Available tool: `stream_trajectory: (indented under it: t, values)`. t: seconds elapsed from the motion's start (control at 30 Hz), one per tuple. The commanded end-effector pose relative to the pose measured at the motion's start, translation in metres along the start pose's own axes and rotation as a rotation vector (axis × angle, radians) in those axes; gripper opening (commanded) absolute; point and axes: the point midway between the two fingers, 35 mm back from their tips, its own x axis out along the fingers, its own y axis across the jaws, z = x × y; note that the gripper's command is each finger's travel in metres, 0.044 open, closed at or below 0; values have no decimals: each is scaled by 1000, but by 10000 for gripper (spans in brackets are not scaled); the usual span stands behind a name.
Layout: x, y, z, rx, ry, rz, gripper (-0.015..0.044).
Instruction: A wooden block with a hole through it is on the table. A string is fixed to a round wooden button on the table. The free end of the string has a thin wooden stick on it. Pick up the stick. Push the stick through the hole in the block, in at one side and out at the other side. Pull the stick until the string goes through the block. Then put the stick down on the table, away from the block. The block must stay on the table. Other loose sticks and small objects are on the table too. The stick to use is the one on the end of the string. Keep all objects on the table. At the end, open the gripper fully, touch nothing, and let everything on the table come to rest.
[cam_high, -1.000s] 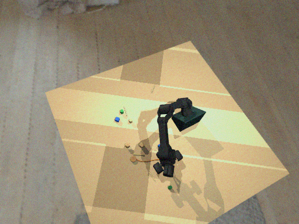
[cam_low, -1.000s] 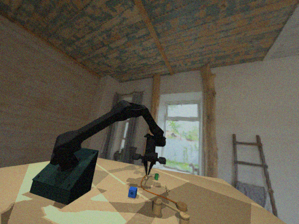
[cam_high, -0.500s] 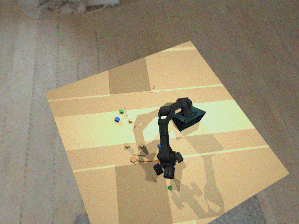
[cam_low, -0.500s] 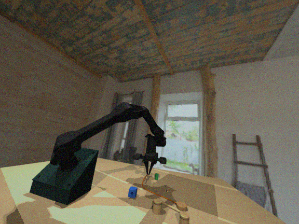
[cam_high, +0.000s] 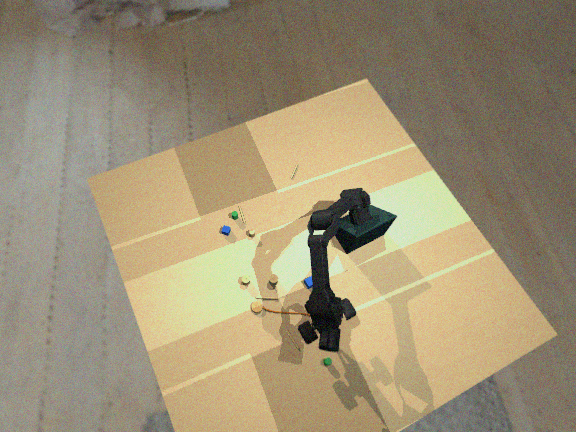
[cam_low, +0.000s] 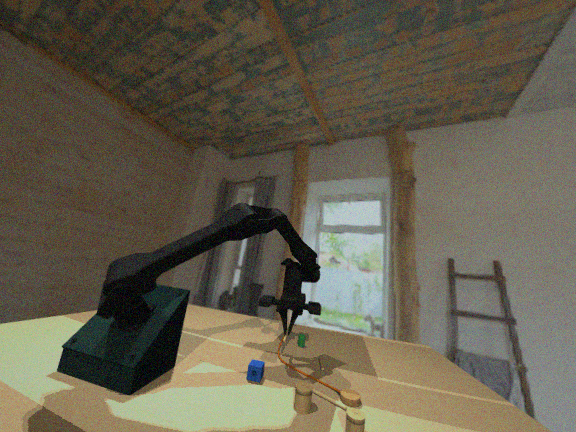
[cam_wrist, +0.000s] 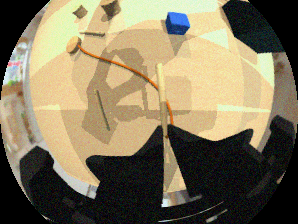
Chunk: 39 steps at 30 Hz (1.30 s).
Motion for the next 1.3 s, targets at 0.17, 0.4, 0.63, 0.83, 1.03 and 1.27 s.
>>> stream_trajectory:
  t: [0.17,0.4,0.63,0.83,1.03,1.27]
  values:
    - [-3,1,-14,4,8,4,0]
    - [-3,1,-23,4,8,4,0]
    - [-3,0,-32,3,9,4,0]
    - [-2,-1,-39,4,11,4,0]
    - [-2,-2,-46,4,14,4,0]
    - [0,-4,-46,4,14,4,0]
